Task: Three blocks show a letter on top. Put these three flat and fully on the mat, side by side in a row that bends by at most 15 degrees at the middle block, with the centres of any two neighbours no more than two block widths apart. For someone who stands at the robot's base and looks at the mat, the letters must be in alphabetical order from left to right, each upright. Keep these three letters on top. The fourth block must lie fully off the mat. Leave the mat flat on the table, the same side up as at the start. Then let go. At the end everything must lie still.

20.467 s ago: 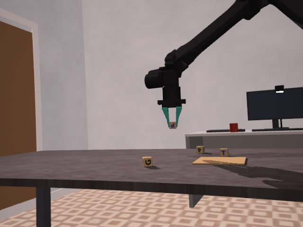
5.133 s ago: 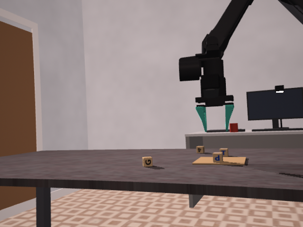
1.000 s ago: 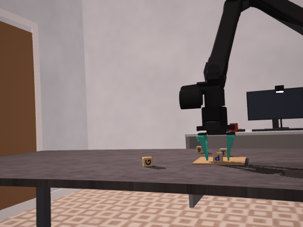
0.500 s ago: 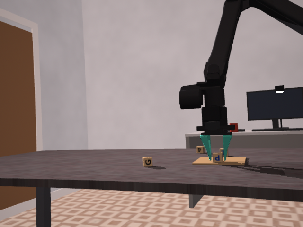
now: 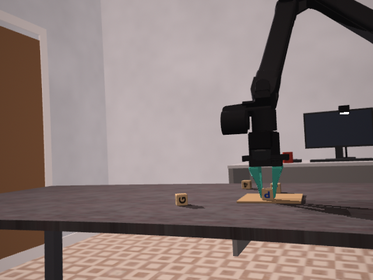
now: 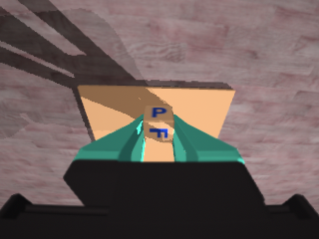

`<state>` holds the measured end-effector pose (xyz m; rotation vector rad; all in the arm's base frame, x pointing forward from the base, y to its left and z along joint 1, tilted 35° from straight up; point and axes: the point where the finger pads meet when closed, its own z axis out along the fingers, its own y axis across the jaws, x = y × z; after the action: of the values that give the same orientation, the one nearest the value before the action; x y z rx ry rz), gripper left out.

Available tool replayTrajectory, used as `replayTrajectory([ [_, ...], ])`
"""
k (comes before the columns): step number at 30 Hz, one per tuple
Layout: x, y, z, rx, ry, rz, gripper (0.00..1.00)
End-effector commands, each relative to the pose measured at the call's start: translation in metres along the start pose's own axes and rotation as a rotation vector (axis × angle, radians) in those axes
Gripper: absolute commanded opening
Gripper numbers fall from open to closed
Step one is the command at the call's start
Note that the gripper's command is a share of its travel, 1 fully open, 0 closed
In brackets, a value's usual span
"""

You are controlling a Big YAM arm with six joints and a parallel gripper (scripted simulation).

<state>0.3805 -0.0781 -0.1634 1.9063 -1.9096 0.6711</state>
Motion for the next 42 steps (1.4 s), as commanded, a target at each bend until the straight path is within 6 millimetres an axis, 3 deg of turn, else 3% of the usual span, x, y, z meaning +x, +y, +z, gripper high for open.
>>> replayTrajectory([
  [1, -0.005, -0.008, 0.004, 0.01, -0.005, -0.003, 0.2],
  [26, -0.006, -0.007, 0.002, 0.007, -0.005, -0.007, 0.2],
  [29, -0.005, -0.014, -0.017, 0.032, -0.007, 0.003, 0.2],
  [35, -0.005, -0.004, -0.05, 0.019, -0.005, -0.005, 0.2],
  [38, -0.005, -0.015, -0.076, 0.034, -0.009, 0.006, 0.2],
  [40, -0.005, -0.015, -0.076, 0.034, -0.009, 0.006, 0.2],
  [42, -0.005, -0.018, -0.092, 0.04, -0.011, 0.01, 0.2],
])
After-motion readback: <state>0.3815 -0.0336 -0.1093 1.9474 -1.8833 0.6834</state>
